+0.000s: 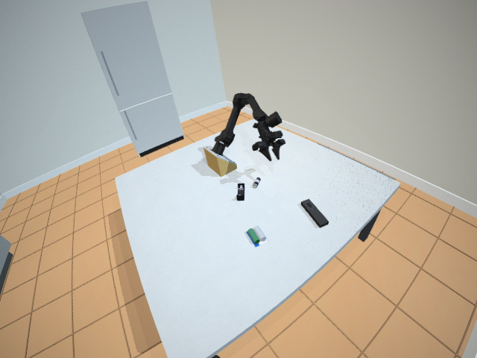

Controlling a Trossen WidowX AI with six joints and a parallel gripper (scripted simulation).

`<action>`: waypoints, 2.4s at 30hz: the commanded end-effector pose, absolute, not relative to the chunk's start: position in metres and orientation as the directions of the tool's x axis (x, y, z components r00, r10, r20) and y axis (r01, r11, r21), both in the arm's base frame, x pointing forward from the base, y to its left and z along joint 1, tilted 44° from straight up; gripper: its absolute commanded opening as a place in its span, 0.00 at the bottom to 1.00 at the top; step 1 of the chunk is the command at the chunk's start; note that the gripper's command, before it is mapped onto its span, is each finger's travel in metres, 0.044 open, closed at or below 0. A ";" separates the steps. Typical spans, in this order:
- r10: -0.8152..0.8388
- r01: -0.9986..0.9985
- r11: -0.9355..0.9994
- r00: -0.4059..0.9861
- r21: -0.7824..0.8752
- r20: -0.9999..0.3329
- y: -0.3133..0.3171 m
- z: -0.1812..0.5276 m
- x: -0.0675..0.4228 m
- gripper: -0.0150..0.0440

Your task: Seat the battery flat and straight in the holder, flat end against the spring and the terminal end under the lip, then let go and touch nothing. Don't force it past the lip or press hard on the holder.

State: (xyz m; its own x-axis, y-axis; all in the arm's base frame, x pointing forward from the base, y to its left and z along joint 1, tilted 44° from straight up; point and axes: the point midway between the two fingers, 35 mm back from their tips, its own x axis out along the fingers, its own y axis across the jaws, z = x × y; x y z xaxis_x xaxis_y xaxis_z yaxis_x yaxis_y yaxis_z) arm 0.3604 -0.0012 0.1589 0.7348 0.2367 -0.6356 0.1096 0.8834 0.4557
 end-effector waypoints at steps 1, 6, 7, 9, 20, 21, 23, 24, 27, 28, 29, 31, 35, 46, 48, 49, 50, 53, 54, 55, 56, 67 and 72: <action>0.369 0.340 0.739 0.519 0.582 -0.771 0.001 0.107 0.353 0.68; 0.555 0.680 0.485 0.247 0.550 -0.794 0.005 0.058 0.331 0.68; 0.593 0.743 0.427 0.199 0.515 -0.780 0.007 0.050 0.327 0.68; 0.663 0.845 0.320 0.122 0.427 -0.739 0.009 0.039 0.319 0.68; 0.687 0.877 0.282 0.098 0.388 -0.720 0.010 0.035 0.317 0.68; 0.687 0.877 0.282 0.098 0.388 -0.720 0.011 0.034 0.317 0.68; 0.687 0.877 0.282 0.098 0.388 -0.720 0.013 0.031 0.318 0.68; 0.687 0.877 0.283 0.097 0.388 -0.720 0.014 0.030 0.318 0.68; 0.687 0.877 0.283 0.097 0.388 -0.720 0.017 0.027 0.318 0.68; 0.687 0.877 0.283 0.097 0.388 -0.720 0.019 0.025 0.319 0.68; 0.687 0.877 0.284 0.097 0.388 -0.720 0.020 0.024 0.319 0.68; 0.687 0.877 0.284 0.097 0.388 -0.720 0.022 0.022 0.319 0.68; 0.687 0.876 0.284 0.096 0.388 -0.720 0.026 0.017 0.320 0.68; 0.688 0.877 0.282 0.098 0.389 -0.719 0.039 0.005 0.321 0.68; 0.688 0.877 0.281 0.098 0.389 -0.719 0.041 0.002 0.321 0.68; 0.689 0.877 0.281 0.098 0.389 -0.718 0.042 0.001 0.321 0.68; 0.689 0.877 0.281 0.098 0.389 -0.718 0.043 0.000 0.321 0.68; 0.689 0.877 0.281 0.098 0.389 -0.718 0.044 0.000 0.321 0.63; 0.689 0.877 0.281 0.098 0.389 -0.718 0.044 0.000 0.321 0.59; 0.689 0.877 0.281 0.098 0.389 -0.718 0.044 0.000 0.321 0.54; 0.689 0.877 0.281 0.098 0.389 -0.718 0.044 0.000 0.321 0.50; 0.689 0.877 0.281 0.098 0.389 -0.718 0.044 0.000 0.321 0.40; 0.687 0.877 0.282 0.098 0.389 -0.720 0.029 0.014 0.320 0.40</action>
State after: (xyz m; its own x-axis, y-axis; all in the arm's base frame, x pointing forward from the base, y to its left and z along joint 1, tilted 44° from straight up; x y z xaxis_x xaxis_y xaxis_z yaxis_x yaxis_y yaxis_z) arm 0.3189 0.0408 0.0023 0.0880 0.6882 -0.7202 0.8810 0.2837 0.3787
